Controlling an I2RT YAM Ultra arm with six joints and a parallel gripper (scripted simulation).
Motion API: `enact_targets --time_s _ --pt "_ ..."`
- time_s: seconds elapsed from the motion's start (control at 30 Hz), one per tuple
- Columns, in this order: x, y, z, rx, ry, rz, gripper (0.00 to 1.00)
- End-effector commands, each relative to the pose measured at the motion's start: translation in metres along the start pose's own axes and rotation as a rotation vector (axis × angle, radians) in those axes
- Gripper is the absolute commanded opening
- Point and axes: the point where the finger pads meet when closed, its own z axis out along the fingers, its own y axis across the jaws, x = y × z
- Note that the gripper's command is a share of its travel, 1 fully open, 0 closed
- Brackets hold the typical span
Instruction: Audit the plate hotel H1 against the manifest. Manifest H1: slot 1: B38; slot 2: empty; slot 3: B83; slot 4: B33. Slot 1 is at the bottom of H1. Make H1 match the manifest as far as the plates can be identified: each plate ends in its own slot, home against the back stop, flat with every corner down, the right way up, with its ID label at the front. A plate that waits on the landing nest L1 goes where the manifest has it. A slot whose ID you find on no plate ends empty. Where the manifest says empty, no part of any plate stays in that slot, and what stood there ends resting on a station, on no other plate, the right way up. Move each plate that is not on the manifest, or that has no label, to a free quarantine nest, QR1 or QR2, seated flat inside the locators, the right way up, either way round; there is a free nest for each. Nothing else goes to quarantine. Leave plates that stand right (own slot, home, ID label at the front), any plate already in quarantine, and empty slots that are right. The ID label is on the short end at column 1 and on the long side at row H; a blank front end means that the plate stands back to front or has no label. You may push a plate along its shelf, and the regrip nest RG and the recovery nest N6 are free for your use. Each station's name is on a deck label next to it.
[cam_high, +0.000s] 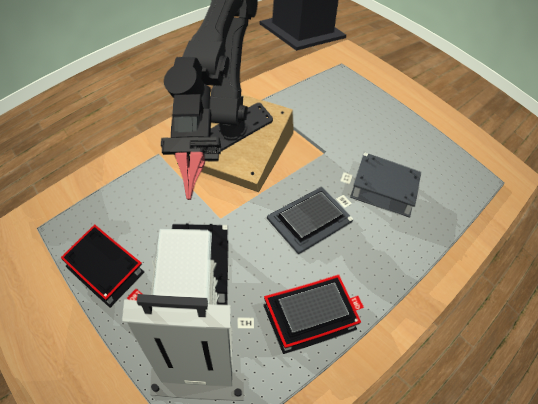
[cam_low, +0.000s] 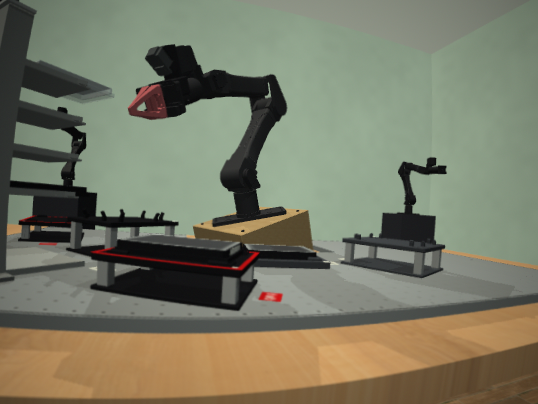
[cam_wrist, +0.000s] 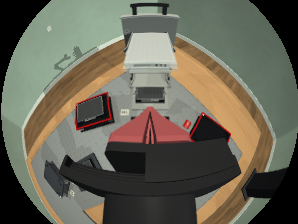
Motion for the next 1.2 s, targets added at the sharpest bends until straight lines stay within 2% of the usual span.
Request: enact_targets --time_s 0.0,1.17 --pt "-0.007 0.0 -0.001 -0.001 -0.017 -0.002 0.0" --pt "-0.018 0.0 0.017 -0.001 -0.018 -0.002 0.0"
